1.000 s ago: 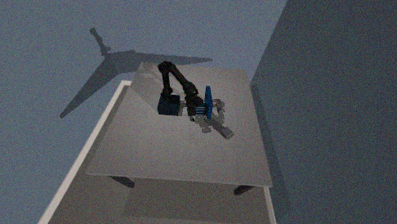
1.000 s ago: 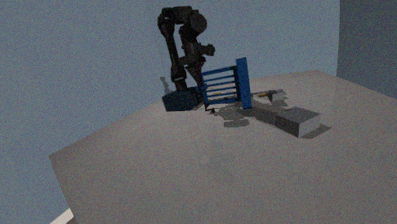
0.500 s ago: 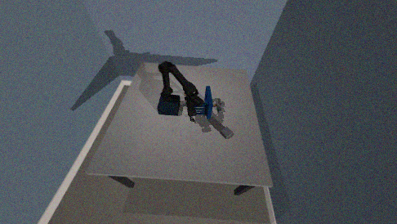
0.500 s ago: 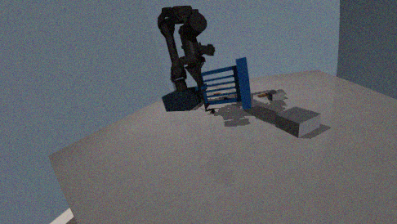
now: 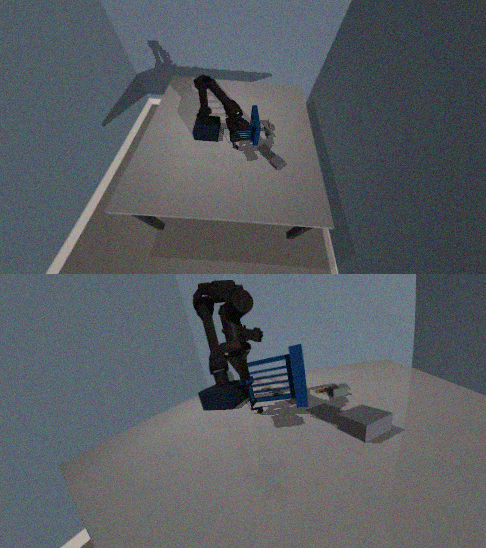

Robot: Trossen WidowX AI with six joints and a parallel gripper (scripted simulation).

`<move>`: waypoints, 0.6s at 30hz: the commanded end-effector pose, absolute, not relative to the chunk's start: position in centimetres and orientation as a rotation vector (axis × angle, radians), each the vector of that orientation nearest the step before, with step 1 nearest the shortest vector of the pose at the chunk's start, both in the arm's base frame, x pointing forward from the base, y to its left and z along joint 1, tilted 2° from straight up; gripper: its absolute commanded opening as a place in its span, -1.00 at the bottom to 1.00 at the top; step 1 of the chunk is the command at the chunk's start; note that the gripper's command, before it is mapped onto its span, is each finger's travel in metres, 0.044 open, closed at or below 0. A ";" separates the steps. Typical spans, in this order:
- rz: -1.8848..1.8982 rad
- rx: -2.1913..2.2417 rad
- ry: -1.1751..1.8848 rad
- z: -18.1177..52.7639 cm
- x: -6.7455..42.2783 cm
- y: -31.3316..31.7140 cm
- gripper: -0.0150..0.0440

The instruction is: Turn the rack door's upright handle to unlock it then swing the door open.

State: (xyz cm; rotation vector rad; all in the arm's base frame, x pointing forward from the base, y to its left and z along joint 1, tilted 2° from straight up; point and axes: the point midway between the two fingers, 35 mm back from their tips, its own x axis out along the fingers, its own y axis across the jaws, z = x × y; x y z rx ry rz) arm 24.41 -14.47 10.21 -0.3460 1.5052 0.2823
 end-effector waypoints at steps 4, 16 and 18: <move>0.286 -0.348 1.500 11.2 24.5 -14.5 0.50; 0.286 -0.348 1.500 12.9 24.5 -14.5 0.50; 0.286 -0.348 1.500 13.2 24.5 -14.5 0.50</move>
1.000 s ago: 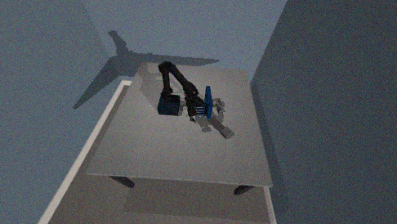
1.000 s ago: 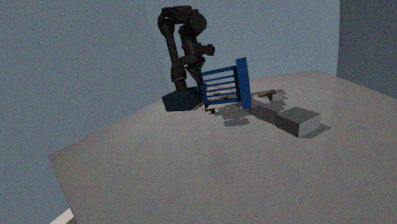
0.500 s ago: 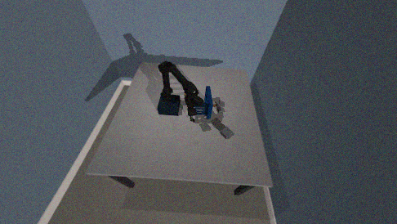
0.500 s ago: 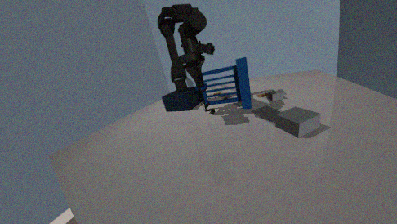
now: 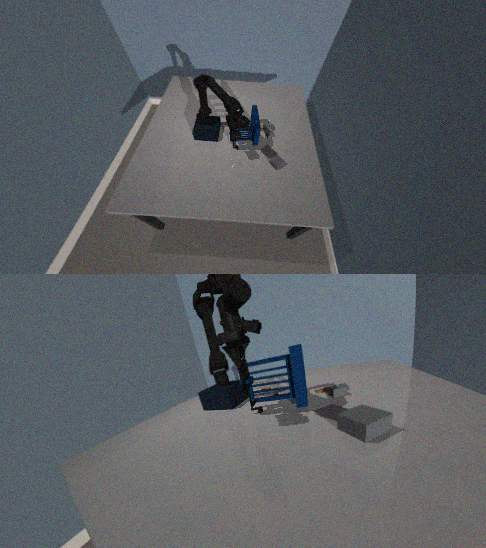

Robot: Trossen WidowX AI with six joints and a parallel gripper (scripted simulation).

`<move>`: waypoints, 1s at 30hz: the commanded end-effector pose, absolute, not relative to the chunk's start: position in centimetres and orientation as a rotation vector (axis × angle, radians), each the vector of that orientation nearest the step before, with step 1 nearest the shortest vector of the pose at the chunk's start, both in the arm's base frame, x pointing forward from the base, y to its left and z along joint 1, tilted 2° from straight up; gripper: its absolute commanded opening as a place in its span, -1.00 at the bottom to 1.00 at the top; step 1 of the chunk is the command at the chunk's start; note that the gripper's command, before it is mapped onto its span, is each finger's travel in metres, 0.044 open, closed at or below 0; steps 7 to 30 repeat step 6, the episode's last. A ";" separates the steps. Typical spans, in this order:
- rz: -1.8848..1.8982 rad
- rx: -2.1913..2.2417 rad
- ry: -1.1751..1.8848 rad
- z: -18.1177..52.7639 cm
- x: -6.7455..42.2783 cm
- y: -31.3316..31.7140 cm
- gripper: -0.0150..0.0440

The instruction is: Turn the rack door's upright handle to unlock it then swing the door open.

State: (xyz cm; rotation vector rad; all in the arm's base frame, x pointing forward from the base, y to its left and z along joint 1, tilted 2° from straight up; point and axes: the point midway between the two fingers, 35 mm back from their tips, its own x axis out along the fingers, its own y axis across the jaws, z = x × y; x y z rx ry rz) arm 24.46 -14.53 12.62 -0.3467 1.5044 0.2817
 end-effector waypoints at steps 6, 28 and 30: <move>0.286 -0.348 1.500 14.0 24.5 -14.5 0.50; 0.286 -0.348 1.500 14.0 24.5 -14.5 0.50; 0.286 -0.348 1.500 14.0 24.5 -14.5 0.50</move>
